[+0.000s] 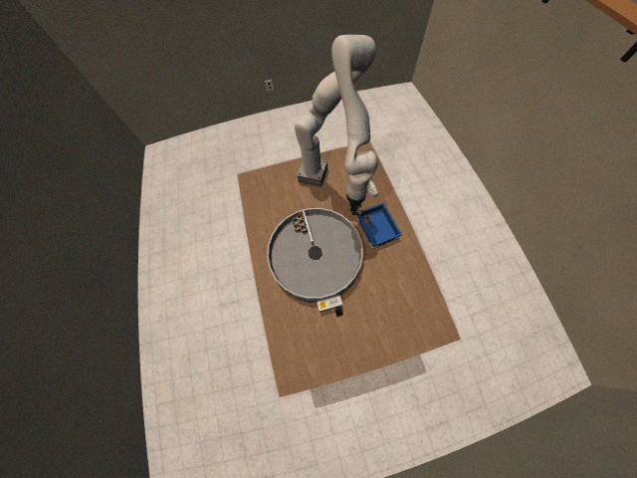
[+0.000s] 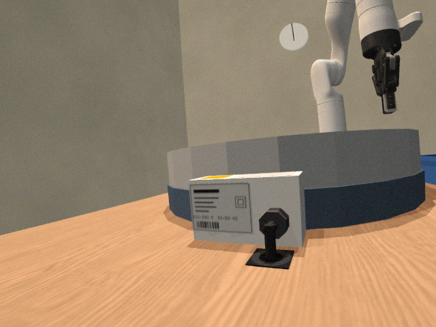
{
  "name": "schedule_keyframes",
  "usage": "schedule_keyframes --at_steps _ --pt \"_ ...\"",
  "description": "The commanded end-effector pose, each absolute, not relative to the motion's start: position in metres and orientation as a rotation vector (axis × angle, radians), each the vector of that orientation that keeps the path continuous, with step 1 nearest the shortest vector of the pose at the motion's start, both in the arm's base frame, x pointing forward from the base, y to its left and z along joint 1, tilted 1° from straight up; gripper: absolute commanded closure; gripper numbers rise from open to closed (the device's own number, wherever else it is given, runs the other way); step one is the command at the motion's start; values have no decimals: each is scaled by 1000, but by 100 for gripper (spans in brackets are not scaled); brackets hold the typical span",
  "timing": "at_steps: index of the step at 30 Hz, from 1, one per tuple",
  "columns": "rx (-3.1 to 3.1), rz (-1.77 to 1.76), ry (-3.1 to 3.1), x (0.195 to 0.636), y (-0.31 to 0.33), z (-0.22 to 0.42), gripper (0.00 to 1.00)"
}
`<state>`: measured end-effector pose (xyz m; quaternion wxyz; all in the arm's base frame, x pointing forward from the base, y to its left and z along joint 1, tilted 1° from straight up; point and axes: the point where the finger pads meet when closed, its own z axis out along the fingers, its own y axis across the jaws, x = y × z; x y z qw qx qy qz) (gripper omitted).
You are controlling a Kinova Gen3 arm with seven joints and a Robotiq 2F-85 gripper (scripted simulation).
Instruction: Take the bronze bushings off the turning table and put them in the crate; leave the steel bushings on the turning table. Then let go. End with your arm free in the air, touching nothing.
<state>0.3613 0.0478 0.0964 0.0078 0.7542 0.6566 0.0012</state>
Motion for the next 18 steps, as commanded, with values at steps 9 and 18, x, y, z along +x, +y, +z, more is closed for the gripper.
schedule_keyframes --at_steps 9,18 --pt "2414 3 1990 355 21 97 86" --pt "2435 4 1965 342 -35 94 86"
